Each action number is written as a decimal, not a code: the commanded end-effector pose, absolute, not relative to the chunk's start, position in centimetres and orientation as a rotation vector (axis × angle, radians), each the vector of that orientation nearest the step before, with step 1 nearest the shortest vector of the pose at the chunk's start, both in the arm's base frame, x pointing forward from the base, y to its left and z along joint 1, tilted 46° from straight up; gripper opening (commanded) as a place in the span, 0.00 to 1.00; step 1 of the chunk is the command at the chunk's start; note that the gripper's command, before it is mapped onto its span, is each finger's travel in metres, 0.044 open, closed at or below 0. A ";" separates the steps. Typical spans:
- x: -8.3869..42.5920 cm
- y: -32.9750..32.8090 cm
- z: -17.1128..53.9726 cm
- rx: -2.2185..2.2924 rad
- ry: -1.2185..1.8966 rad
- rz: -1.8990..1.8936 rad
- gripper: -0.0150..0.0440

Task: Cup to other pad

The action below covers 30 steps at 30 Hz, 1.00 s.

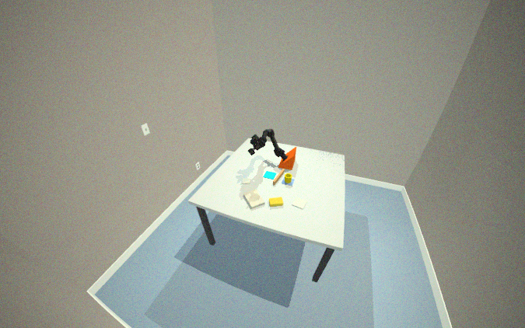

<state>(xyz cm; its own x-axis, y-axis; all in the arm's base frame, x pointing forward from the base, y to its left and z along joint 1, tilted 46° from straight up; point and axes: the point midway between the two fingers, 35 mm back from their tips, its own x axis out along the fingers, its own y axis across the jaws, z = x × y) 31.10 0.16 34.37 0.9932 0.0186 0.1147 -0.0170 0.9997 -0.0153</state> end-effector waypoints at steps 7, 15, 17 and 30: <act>35.7 3.1 24.4 0.349 0.340 -0.040 0.62; 35.5 6.6 12.8 0.582 0.798 -0.333 0.54; 34.8 7.3 10.5 0.601 0.877 -0.427 0.54; 26.9 8.7 -0.3 0.360 0.976 -1.204 0.54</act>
<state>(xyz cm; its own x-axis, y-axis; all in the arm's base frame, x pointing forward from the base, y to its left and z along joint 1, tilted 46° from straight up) 31.27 8.16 3.95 0.2766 -0.2948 -0.9146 0.7945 0.6056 0.0450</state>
